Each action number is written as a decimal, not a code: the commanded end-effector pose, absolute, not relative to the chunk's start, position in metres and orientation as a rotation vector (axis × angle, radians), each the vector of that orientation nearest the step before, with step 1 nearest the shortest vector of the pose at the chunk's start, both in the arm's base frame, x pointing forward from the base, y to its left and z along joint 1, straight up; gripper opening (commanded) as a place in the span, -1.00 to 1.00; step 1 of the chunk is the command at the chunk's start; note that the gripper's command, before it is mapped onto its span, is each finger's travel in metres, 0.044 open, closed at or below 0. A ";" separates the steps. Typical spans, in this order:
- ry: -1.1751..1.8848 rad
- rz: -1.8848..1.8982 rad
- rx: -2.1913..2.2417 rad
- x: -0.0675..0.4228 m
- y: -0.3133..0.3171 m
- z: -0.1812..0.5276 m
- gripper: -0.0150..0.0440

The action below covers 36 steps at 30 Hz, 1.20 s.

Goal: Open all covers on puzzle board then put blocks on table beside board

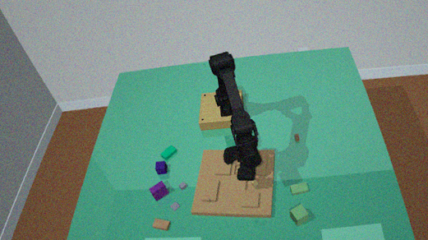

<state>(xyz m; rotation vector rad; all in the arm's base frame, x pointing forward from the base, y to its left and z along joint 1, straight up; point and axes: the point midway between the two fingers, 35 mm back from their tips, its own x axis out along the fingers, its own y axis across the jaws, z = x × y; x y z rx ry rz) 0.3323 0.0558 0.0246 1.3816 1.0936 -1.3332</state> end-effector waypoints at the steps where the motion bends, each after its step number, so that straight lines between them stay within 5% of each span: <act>1: 1.093 -1.335 1.385 0.333 0.056 0.030 -0.49; 36: 1.233 -1.117 1.159 0.346 0.024 0.064 -0.49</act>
